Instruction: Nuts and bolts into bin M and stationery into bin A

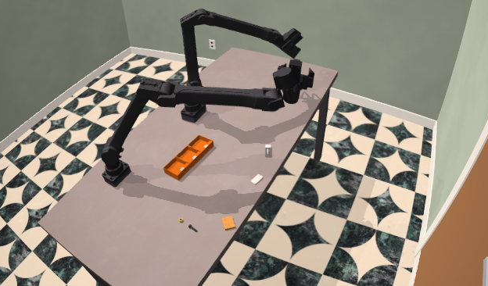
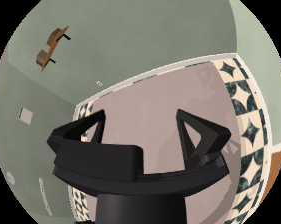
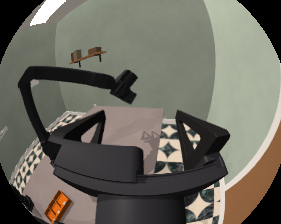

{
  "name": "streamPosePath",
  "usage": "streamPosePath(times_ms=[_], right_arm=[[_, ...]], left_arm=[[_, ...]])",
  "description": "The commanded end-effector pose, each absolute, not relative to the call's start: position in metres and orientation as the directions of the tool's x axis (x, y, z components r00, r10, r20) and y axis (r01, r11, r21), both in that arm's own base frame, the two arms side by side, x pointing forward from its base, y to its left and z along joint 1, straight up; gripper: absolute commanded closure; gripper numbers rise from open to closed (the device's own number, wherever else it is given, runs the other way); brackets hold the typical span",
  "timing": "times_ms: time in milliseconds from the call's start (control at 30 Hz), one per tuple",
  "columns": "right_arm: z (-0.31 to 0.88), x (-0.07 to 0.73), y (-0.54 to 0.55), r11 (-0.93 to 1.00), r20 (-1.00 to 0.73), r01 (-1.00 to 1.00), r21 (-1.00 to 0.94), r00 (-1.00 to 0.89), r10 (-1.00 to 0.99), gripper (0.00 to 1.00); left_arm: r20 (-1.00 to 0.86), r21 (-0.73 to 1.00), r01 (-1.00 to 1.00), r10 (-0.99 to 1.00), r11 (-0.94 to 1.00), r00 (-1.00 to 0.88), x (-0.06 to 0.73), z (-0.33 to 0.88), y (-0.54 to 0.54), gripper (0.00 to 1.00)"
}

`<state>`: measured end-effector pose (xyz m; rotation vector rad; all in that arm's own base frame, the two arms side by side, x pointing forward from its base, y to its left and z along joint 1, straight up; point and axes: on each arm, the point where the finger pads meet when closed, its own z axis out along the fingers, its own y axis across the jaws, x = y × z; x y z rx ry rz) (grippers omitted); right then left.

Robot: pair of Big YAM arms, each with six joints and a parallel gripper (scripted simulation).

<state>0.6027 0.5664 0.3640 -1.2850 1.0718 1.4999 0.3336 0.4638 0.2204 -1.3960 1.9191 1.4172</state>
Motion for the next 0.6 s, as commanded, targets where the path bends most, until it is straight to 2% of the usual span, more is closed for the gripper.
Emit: streamPosePath(times_ms=[0, 567], right_arm=[[0.406, 0.596, 0.56, -0.236, -0.994, -0.971, 0.038, -0.061, 0.092, 0.0], [0.478, 0.586, 0.543, -0.098, -0.989, -0.988, 0.118, -0.126, 0.083, 0.0]], left_arm=[[-0.764, 0.493, -0.87, -0.481, -0.004, -0.43, 0.335, 0.226, 0.465, 0.0], [-0.764, 0.493, -0.87, -0.481, -0.004, -0.43, 0.335, 0.226, 0.465, 0.0]])
